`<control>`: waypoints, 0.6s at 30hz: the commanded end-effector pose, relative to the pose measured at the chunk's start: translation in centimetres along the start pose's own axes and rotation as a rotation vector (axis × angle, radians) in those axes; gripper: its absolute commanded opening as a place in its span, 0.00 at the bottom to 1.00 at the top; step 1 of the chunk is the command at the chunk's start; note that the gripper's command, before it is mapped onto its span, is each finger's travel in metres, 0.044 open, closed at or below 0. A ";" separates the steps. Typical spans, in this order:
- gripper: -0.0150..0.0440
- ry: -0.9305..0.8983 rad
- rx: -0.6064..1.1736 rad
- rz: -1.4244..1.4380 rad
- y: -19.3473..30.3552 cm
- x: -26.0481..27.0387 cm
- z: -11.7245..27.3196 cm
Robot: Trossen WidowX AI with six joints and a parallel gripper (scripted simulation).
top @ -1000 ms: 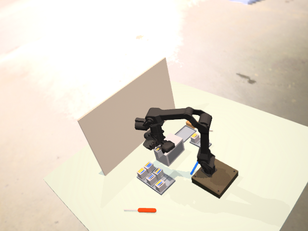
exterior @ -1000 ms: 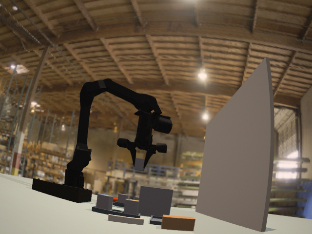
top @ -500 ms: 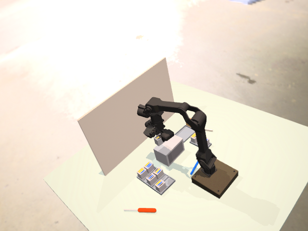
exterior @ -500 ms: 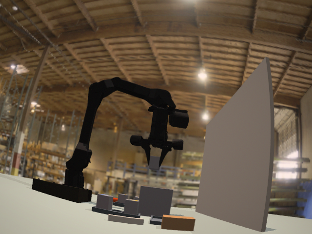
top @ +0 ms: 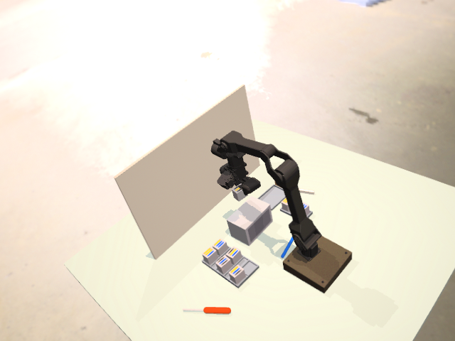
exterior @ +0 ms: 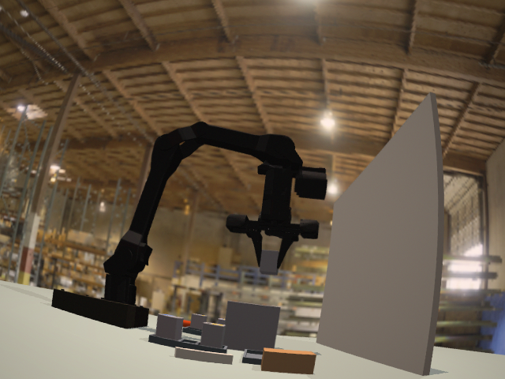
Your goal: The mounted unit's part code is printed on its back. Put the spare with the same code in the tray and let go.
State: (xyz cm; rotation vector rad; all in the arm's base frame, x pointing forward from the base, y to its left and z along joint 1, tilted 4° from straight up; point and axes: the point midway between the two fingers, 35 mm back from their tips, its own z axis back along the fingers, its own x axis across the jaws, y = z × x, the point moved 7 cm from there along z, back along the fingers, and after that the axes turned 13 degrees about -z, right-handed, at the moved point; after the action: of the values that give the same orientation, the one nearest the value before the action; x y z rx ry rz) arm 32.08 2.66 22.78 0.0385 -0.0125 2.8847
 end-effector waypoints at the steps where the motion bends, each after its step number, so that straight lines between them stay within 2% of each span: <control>1: 0.25 0.010 0.004 0.007 1.7 -1.6 0.2; 18: 0.25 -0.004 0.006 0.085 11.3 -7.3 -0.7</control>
State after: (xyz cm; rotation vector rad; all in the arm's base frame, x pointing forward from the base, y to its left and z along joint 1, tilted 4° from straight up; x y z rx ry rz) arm 35.99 -8.35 21.85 0.0528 -0.0136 2.9548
